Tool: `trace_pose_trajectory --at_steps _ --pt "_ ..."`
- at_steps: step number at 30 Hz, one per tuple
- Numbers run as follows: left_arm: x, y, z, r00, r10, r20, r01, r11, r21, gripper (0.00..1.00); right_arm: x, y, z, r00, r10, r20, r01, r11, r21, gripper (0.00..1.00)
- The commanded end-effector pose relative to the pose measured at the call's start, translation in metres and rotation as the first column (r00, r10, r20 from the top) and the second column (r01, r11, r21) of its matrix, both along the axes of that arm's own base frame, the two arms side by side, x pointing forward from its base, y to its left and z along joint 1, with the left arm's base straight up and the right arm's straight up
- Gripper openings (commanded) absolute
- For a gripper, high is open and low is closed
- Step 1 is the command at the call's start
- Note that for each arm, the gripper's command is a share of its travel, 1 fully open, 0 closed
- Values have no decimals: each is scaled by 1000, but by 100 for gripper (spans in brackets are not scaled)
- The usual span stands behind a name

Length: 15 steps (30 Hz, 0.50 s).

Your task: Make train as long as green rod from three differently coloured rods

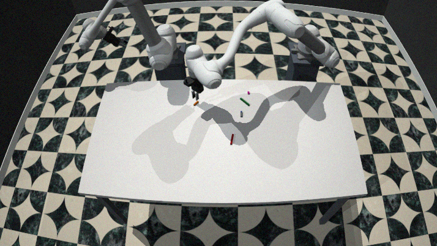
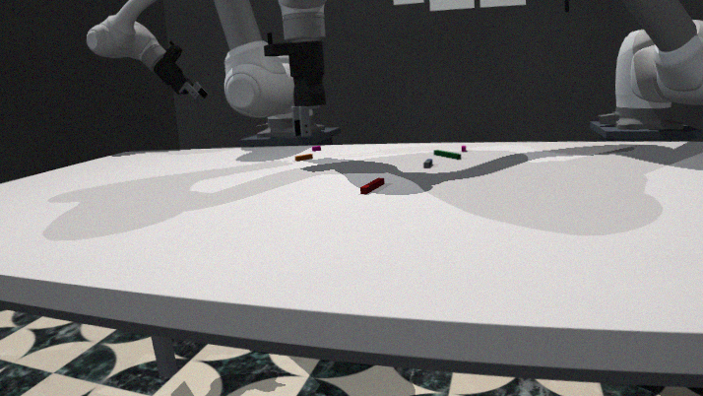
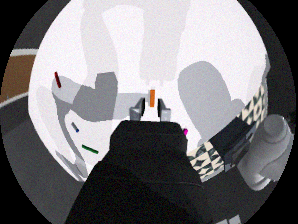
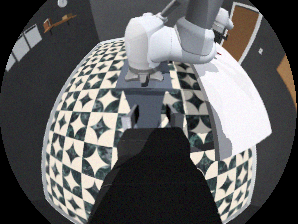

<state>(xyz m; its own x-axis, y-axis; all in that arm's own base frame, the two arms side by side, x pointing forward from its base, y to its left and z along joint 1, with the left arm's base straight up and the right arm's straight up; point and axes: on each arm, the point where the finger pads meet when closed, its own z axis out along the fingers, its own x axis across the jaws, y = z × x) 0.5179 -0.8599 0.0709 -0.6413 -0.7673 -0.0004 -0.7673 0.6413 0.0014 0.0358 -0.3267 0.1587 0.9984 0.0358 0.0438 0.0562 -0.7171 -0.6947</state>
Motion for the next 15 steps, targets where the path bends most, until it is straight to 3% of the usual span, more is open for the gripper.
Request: trace_pose_trajectory --at_steps 1,15 --pt "-2 -1 -11 1000 -3 1 3 1000 -1 54 -3 3 0 1000 1 -7 -1 1000 15 100" --pt "-2 -1 -29 1000 -3 1 3 1000 -1 54 -3 3 0 1000 1 -7 -1 1000 15 100"
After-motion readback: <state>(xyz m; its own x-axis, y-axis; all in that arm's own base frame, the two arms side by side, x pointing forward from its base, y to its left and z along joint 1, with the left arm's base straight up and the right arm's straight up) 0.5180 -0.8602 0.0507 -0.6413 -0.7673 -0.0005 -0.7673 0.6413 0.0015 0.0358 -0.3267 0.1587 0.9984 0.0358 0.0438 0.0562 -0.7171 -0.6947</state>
